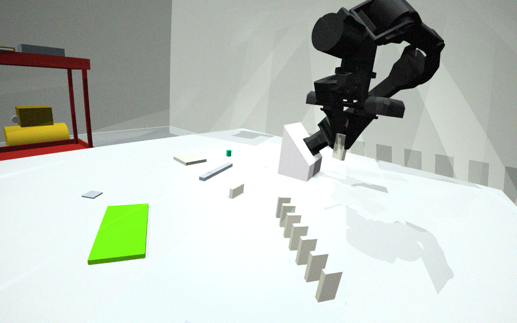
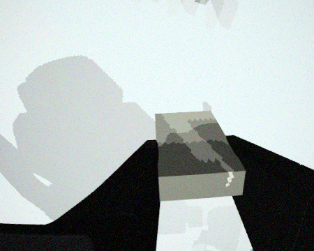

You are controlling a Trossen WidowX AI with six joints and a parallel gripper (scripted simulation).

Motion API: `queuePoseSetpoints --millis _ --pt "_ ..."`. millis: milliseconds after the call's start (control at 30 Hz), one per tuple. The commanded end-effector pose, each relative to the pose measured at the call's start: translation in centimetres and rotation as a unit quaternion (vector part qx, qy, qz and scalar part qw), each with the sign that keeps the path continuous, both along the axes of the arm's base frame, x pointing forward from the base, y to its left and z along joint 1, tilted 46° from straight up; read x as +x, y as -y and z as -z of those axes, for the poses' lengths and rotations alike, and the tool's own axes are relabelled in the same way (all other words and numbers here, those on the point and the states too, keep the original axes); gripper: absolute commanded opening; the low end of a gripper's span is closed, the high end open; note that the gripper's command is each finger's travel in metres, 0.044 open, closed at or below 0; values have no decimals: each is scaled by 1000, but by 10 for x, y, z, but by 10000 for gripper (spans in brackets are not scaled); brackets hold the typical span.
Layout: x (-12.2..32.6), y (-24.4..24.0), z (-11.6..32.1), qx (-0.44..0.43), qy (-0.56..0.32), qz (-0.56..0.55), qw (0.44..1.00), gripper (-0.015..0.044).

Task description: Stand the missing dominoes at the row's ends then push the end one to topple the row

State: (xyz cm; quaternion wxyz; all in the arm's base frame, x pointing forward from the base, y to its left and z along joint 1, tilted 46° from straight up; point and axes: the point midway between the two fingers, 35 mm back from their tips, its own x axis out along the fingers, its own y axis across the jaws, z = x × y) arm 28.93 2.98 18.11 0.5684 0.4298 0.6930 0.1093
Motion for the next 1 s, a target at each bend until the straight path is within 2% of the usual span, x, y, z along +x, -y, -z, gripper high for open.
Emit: queuePoseSetpoints --millis 0,367,967 --pt "21 46 49 -8 237 -242 941 107" --pt "25 70 76 -3 392 -395 831 107" --pt "25 70 76 -3 395 -398 828 107"
